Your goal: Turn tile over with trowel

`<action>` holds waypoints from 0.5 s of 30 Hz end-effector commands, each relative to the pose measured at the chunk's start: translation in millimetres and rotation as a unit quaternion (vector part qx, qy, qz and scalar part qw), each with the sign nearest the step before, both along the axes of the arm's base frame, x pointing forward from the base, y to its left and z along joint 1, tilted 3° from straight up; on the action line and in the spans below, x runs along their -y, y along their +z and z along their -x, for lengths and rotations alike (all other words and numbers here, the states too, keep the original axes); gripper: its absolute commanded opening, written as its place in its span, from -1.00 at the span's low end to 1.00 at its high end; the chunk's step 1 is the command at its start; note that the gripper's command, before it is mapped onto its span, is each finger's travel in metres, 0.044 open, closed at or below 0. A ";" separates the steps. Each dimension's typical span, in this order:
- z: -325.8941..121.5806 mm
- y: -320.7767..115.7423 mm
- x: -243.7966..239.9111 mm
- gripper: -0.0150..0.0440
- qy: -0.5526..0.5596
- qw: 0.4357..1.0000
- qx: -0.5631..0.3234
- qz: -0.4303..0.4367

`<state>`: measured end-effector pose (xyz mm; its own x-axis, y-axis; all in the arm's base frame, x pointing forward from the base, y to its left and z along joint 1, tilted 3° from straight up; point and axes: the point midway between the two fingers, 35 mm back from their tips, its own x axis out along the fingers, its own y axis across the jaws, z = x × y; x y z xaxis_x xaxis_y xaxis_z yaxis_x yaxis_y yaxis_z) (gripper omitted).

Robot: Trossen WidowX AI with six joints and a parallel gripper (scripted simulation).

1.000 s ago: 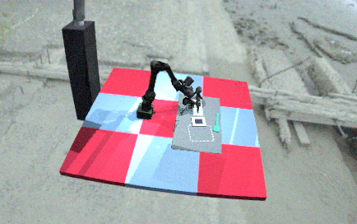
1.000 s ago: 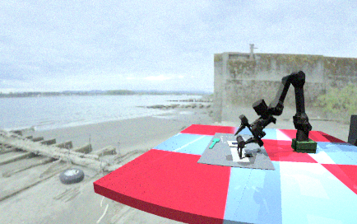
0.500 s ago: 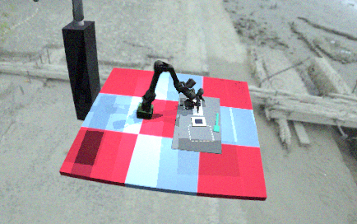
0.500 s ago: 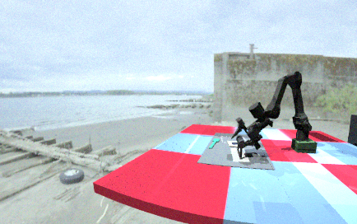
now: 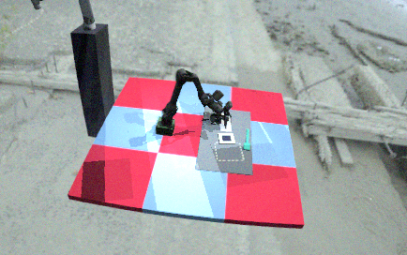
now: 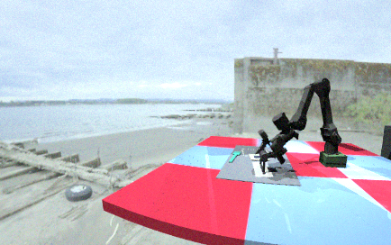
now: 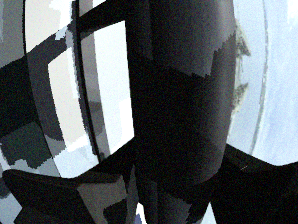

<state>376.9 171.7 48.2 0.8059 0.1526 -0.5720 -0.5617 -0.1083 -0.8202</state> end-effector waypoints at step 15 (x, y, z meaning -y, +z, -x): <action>-0.4 10.9 -0.7 -0.49 0.001 1.000 -0.001 0.001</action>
